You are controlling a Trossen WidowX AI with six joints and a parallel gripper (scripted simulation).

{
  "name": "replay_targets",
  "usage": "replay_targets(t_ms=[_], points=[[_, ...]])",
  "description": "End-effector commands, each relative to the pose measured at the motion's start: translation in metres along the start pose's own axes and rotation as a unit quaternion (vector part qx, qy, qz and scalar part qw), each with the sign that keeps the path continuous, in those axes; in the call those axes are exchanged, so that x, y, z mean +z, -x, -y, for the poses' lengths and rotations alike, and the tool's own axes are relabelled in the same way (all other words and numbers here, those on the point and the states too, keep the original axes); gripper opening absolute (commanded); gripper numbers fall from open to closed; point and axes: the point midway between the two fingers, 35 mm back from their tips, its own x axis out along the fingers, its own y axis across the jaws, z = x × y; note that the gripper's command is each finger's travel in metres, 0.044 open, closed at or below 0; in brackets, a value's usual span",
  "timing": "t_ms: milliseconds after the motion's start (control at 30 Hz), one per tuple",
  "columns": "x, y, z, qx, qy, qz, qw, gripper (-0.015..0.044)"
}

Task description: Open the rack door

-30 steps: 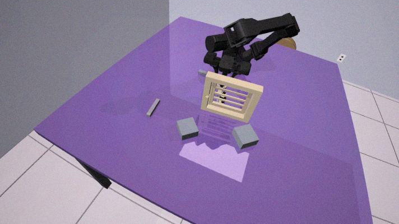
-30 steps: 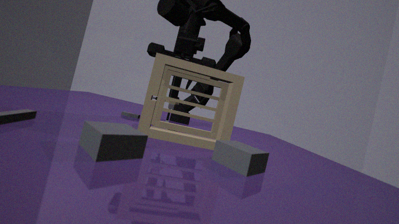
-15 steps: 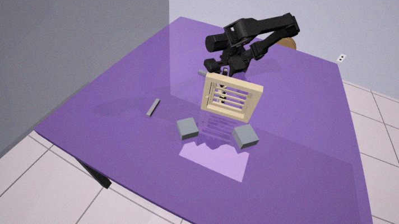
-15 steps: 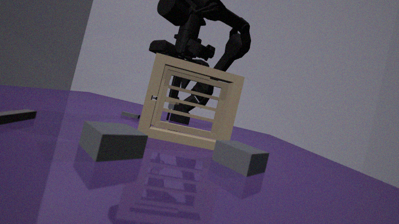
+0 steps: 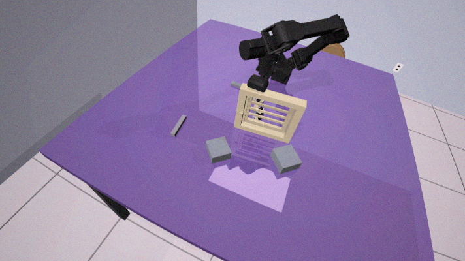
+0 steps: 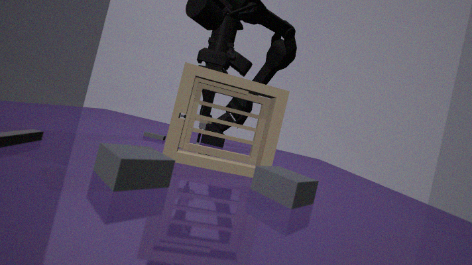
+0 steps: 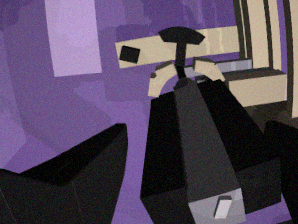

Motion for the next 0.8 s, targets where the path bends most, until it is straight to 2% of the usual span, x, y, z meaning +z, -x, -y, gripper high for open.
replay_targets(t_ms=[0,100,300,767], points=[[0.0014,-0.0018,0.0001,0.003,0.095,0.001,0.996,0.0296],[0.0014,-0.0017,0.0001,0.003,0.152,0.001,0.988,0.0296],[0.0014,-0.0017,0.0001,0.003,0.156,0.001,0.988,0.0296],[0.0014,-0.0017,0.0001,0.003,0.156,0.001,0.988,0.0203]])
